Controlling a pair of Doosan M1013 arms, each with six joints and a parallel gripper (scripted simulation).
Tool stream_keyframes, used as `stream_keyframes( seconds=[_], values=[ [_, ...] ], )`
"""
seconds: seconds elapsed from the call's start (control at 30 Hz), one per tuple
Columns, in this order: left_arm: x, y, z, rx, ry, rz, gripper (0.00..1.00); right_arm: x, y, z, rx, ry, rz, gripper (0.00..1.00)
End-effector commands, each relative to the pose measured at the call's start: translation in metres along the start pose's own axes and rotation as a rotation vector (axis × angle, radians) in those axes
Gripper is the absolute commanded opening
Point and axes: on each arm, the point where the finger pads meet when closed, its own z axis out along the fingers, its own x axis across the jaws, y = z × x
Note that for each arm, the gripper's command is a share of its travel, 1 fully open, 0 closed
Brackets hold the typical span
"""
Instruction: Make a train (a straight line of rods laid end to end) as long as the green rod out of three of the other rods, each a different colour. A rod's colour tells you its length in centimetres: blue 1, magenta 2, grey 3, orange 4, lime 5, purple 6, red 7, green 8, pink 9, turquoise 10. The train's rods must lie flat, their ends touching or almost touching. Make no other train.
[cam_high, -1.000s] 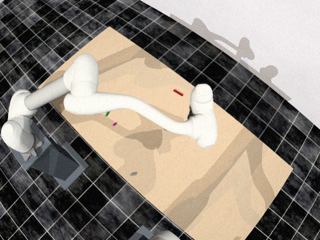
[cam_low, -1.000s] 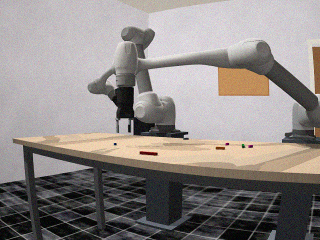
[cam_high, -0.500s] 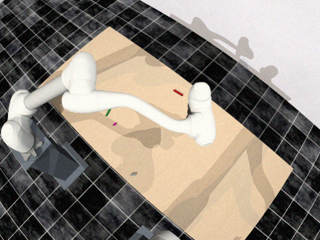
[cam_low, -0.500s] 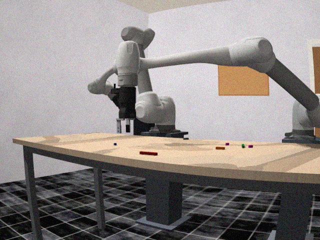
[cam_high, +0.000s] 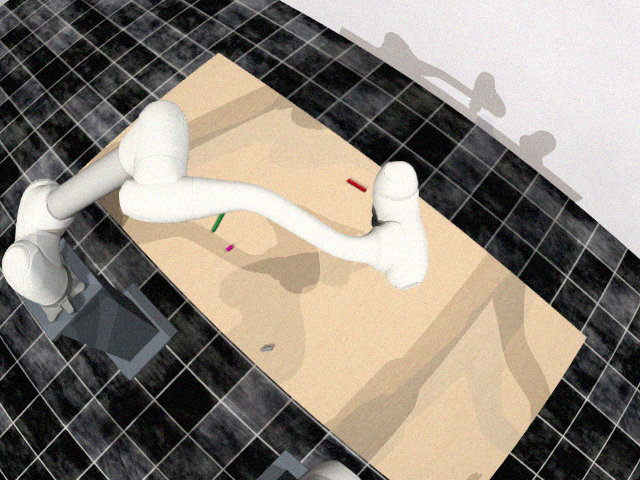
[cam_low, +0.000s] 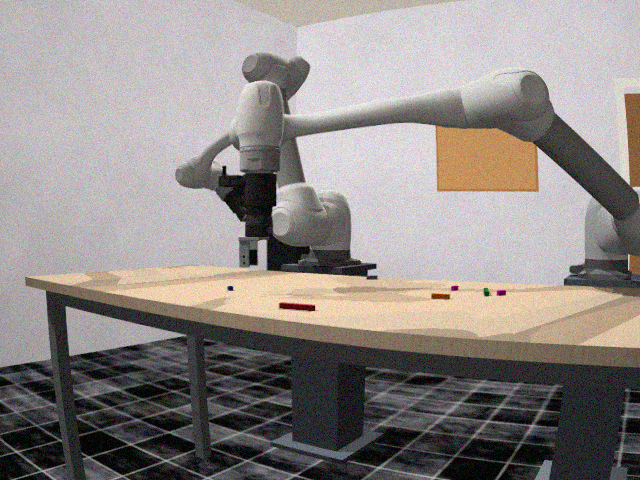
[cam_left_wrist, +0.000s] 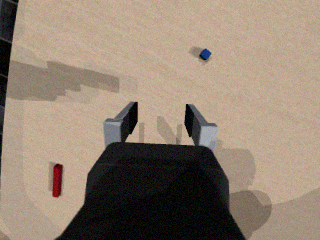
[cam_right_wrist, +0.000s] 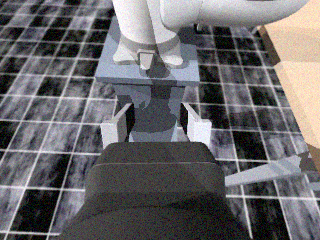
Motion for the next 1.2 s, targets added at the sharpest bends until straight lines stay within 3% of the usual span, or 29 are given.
stream_keyframes(
  seconds=[0.0,1.17],
  values=[
    [-0.009,0.004,-0.002,0.011,-0.007,-0.167,1.0,0.002,0.0,0.0,-0.007,0.011,-0.001,1.0],
    [-0.035,0.045,-0.002,0.014,0.0,-1.181,1.0,0.002,0.0,0.0,-0.007,0.011,-0.001,1.0]
  ],
)
